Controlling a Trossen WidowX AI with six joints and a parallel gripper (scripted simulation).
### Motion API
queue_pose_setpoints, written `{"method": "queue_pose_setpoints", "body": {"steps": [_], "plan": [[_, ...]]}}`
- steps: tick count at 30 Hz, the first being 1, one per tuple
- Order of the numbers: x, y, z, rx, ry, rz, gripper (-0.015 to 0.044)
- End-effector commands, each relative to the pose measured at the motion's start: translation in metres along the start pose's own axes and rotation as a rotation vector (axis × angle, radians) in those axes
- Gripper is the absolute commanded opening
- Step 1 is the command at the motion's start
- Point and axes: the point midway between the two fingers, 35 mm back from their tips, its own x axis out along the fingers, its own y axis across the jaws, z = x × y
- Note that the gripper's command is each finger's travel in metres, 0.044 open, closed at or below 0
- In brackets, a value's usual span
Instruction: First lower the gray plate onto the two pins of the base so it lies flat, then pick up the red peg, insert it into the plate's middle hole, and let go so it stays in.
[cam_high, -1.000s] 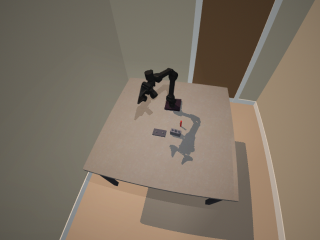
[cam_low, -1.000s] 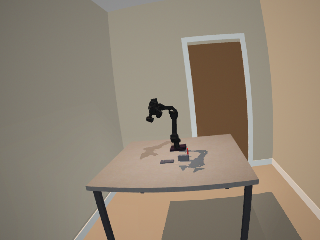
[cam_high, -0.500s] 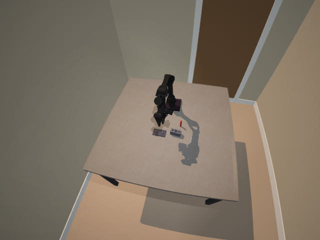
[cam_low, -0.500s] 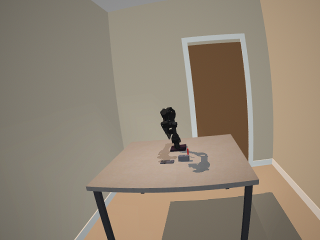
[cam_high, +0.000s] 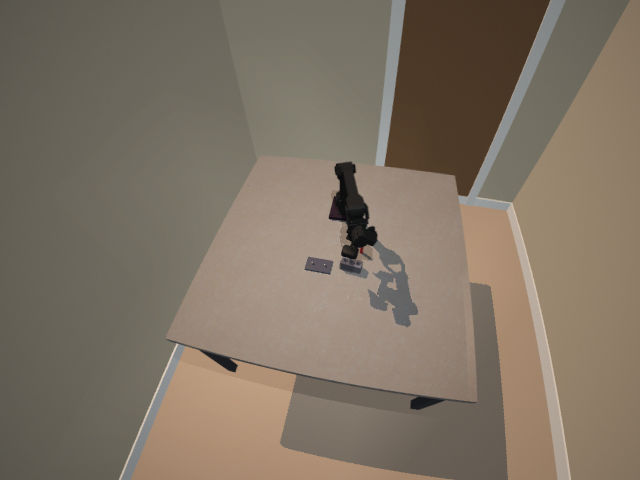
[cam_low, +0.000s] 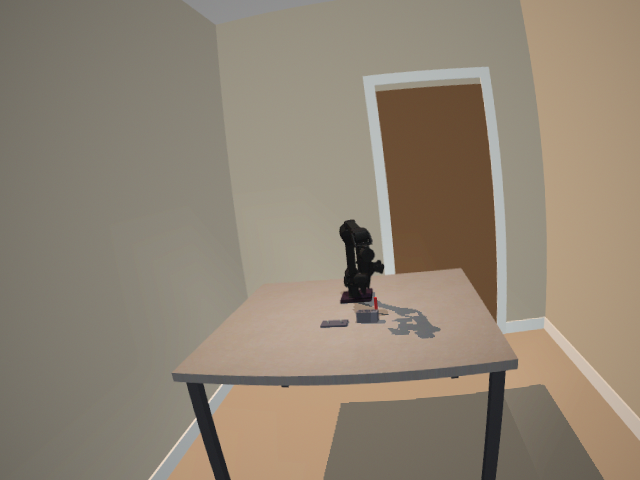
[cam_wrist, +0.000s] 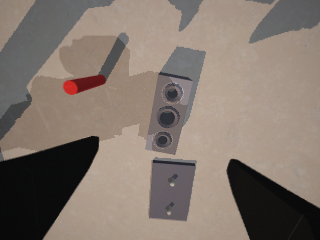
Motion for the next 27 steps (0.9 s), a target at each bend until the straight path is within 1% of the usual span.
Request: {"method": "queue_pose_setpoints", "body": {"steps": [1, 3, 6, 7, 11, 14, 27], "plan": [[-0.001, 0.0, -0.003, 0.018, 0.012, 0.004, 0.044], [0.016, -0.001, -0.002, 0.018, 0.012, 0.003, 0.044], [0.053, -0.001, -0.003, 0.018, 0.012, 0.003, 0.044], [0.06, 0.0, -0.003, 0.018, 0.012, 0.003, 0.044], [0.064, 0.0, -0.004, 0.018, 0.012, 0.003, 0.044], [0.077, -0.004, -0.005, 0.018, 0.012, 0.003, 0.044], [0.094, -0.005, -0.005, 0.018, 0.012, 0.003, 0.044]]}}
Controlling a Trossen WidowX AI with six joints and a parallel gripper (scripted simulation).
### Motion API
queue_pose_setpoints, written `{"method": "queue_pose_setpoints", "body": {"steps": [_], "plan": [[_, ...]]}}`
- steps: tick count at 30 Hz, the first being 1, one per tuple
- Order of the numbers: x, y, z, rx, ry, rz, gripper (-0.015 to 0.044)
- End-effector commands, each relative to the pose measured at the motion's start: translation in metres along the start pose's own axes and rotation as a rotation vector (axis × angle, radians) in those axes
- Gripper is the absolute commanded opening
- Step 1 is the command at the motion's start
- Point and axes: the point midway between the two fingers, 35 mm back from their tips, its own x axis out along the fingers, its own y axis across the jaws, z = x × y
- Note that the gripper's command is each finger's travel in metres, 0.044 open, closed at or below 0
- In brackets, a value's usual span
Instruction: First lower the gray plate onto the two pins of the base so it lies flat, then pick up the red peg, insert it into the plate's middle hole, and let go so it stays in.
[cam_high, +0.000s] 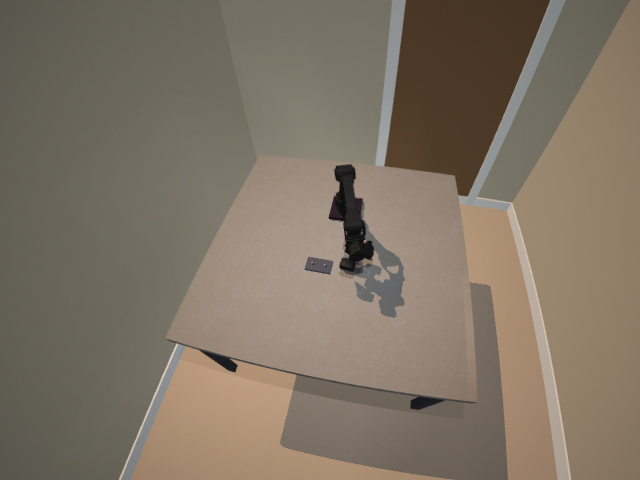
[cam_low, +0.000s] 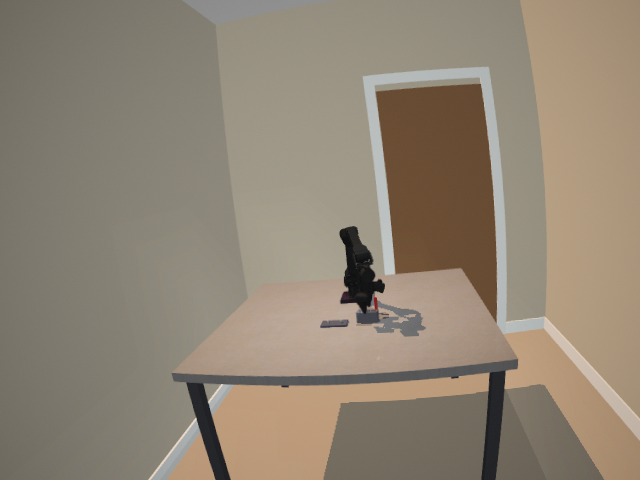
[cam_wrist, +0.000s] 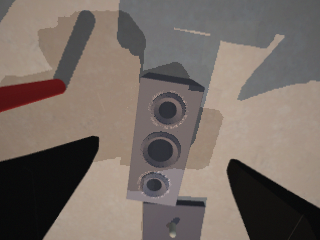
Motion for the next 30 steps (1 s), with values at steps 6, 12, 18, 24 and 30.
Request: {"method": "queue_pose_setpoints", "body": {"steps": [6, 12, 18, 24, 30], "plan": [[0.016, 0.001, -0.001, -0.006, 0.006, 0.005, 0.044], [0.026, 0.001, -0.001, -0.007, 0.007, 0.005, 0.044], [0.035, 0.002, -0.001, -0.006, 0.007, 0.005, 0.044], [0.045, 0.003, -0.001, -0.006, 0.006, 0.005, 0.044], [0.047, 0.003, -0.001, -0.006, 0.006, 0.005, 0.0361]]}}
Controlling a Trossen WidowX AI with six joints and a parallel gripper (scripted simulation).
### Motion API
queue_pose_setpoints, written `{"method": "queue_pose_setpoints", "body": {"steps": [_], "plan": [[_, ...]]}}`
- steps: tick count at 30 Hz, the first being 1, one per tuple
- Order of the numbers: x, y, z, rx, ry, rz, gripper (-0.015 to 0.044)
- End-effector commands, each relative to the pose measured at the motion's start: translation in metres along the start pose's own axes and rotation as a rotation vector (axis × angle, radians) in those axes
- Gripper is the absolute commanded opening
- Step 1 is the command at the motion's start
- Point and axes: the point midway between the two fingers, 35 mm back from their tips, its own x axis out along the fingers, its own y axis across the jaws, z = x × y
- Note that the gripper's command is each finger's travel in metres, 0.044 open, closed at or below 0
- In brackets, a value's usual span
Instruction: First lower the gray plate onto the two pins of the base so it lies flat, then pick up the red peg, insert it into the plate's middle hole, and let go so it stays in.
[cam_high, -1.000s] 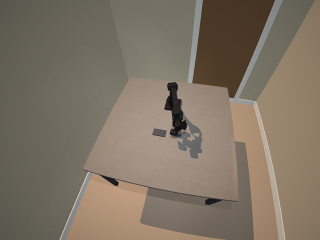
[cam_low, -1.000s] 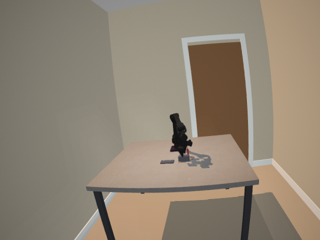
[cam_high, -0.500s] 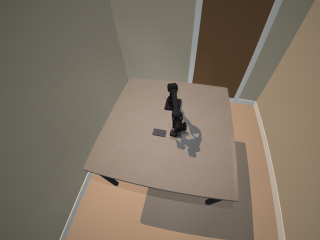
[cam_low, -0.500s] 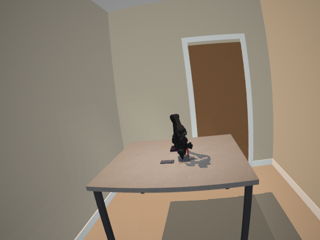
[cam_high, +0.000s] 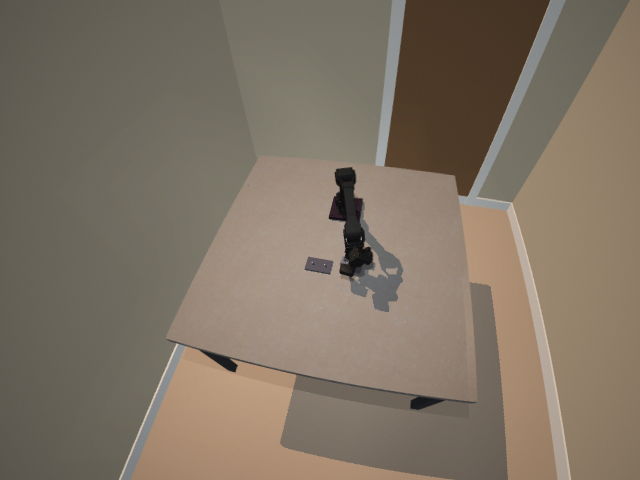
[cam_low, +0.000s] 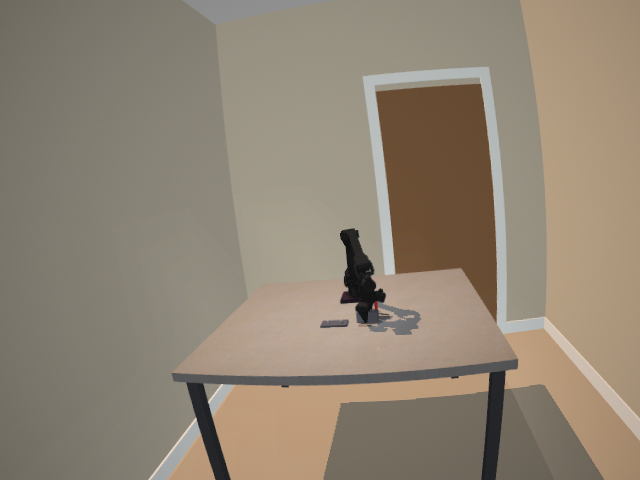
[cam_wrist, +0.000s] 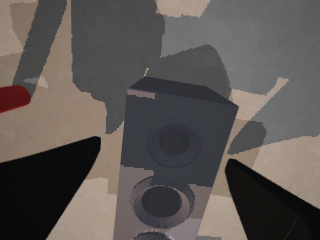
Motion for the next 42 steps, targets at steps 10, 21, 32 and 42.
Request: {"method": "queue_pose_setpoints", "body": {"steps": [10, 21, 32, 42], "plan": [[0.002, 0.001, -0.001, -0.005, 0.004, 0.001, 0.0118], [0.0, 0.0, -0.001, -0.005, 0.004, 0.001, 0.0], [-0.034, -0.008, 0.002, -0.005, 0.003, 0.0, 0.0], [-0.065, -0.012, 0.003, -0.005, 0.003, 0.0, 0.0]]}}
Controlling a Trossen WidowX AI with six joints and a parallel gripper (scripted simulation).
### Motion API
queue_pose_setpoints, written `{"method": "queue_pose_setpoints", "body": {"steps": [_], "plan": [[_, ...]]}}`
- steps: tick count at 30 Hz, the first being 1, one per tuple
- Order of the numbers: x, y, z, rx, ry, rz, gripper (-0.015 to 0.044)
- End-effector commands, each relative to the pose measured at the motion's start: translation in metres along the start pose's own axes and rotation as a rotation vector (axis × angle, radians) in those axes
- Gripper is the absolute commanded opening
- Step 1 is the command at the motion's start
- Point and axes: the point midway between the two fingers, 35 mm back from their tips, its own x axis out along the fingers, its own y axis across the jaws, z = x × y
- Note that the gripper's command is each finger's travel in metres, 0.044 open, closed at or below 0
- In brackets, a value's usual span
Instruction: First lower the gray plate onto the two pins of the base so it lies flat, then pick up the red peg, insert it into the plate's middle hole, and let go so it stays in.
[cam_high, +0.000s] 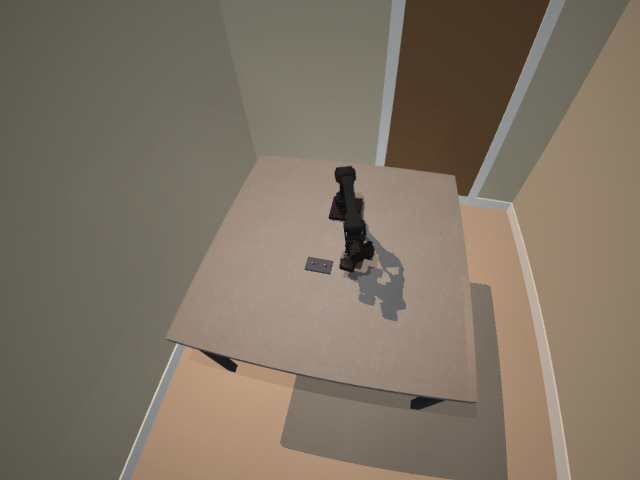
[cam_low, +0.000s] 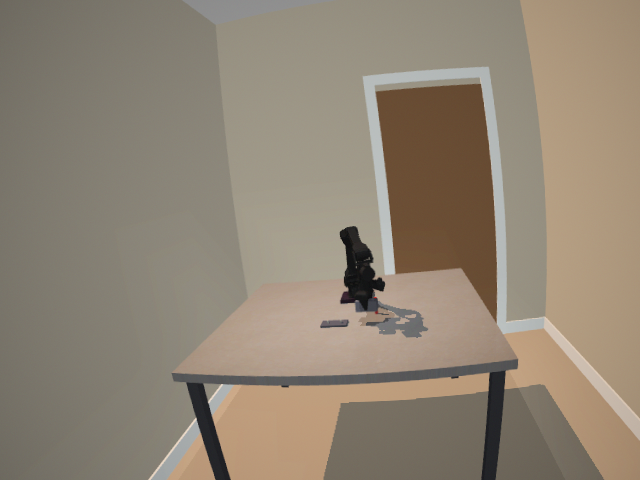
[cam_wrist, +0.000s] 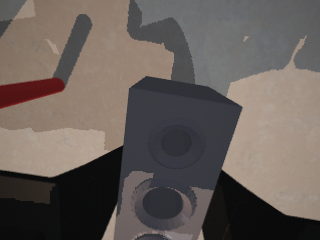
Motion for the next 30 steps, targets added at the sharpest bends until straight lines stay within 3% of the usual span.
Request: {"method": "queue_pose_setpoints", "body": {"steps": [1, 21, 30], "plan": [[-0.012, -0.002, 0.0, -0.003, 0.0, -0.005, 0.0], [-0.076, 0.001, -0.004, -0.003, 0.001, -0.004, 0.0], [-0.069, -0.005, -0.018, -0.015, 0.002, -0.005, 0.0]]}}
